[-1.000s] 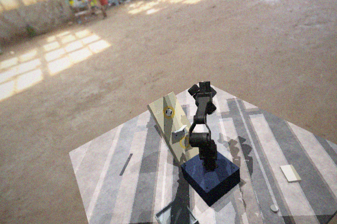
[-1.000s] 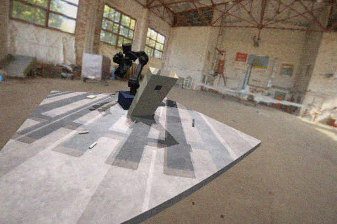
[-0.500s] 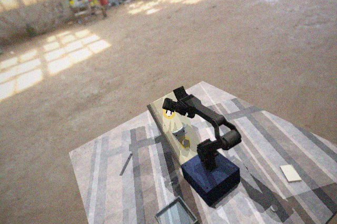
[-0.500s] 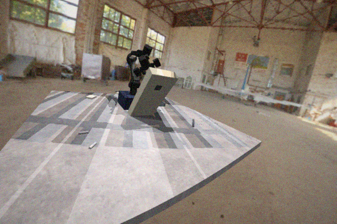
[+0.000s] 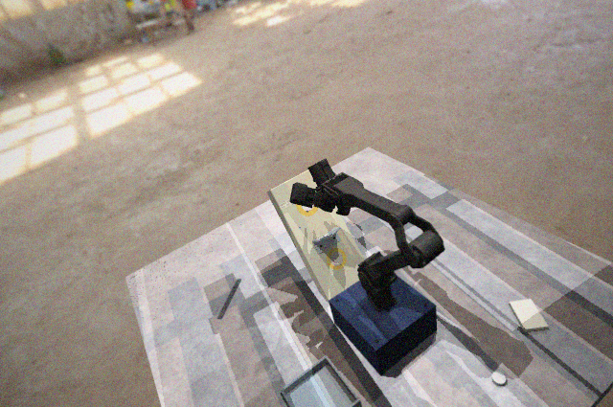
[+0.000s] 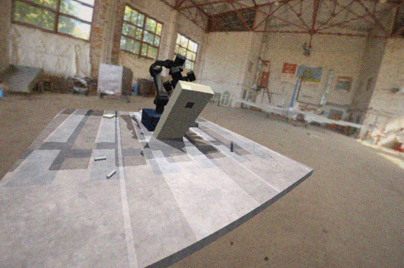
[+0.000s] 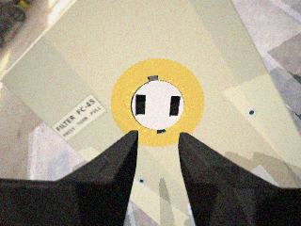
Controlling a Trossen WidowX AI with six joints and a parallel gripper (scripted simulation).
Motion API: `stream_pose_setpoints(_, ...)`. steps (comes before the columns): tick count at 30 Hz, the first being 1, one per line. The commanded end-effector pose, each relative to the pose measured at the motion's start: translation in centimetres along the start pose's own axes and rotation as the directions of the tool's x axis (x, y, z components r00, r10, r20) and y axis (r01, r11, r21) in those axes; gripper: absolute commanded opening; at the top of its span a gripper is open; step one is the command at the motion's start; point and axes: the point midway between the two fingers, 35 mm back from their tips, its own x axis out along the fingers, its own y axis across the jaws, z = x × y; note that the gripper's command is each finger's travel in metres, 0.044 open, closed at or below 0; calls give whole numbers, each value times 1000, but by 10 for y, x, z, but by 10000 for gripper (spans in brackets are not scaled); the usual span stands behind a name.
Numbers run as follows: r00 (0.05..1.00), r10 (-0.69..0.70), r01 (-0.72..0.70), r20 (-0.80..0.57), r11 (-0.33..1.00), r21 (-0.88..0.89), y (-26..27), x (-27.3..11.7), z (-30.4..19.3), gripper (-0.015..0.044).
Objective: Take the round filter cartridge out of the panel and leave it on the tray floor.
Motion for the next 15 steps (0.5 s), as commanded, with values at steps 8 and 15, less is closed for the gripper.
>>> stream_pose_setpoints(8, 1000, -3, 3, 3, 1000, -5, 0, 18, 1, 118)
stream_pose_setpoints(15, 1000, -3, 3, 4, 1000, -5, 0, 29, 1, 118)
